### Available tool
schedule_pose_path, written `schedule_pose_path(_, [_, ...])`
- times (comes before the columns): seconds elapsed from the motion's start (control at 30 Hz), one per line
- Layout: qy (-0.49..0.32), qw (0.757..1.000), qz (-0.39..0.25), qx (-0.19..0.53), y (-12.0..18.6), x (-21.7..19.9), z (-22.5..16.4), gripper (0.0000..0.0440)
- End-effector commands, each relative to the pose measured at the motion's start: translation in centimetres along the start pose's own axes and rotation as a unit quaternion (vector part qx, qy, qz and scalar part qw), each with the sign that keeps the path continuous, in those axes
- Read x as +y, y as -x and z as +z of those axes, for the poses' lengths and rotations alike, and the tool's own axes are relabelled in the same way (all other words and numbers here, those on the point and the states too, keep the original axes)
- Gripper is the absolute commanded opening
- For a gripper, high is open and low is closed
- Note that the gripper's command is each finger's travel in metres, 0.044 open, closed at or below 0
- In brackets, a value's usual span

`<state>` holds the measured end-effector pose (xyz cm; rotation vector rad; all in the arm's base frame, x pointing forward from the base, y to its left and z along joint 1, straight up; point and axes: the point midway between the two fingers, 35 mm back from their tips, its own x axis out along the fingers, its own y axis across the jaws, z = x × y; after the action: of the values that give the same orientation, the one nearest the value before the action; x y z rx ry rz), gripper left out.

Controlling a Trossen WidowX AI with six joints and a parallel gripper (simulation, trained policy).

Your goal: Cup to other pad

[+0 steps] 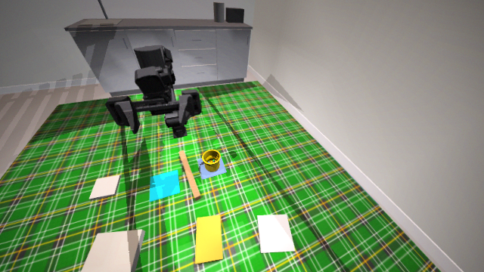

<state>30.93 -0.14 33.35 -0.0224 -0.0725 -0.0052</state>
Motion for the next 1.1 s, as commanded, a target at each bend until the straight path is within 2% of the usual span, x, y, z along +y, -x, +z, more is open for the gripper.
schedule_pose_path(0.0, [-0.001,1.000,0.001,0.000,0.0,0.0,0.1,0.0374])
schedule_pose_path(0.27, [-0.017,1.000,0.009,0.020,0.2,0.5,0.3,0.0164])
schedule_pose_path(0.33, [-0.024,0.999,0.010,0.028,0.2,0.6,0.3,0.0123])
schedule_pose_path(0.5, [-0.048,0.997,0.019,0.050,0.1,1.2,0.4,0.0120])
schedule_pose_path(1.07, [-0.153,0.978,0.038,0.140,-0.4,3.3,0.7,0.0156])
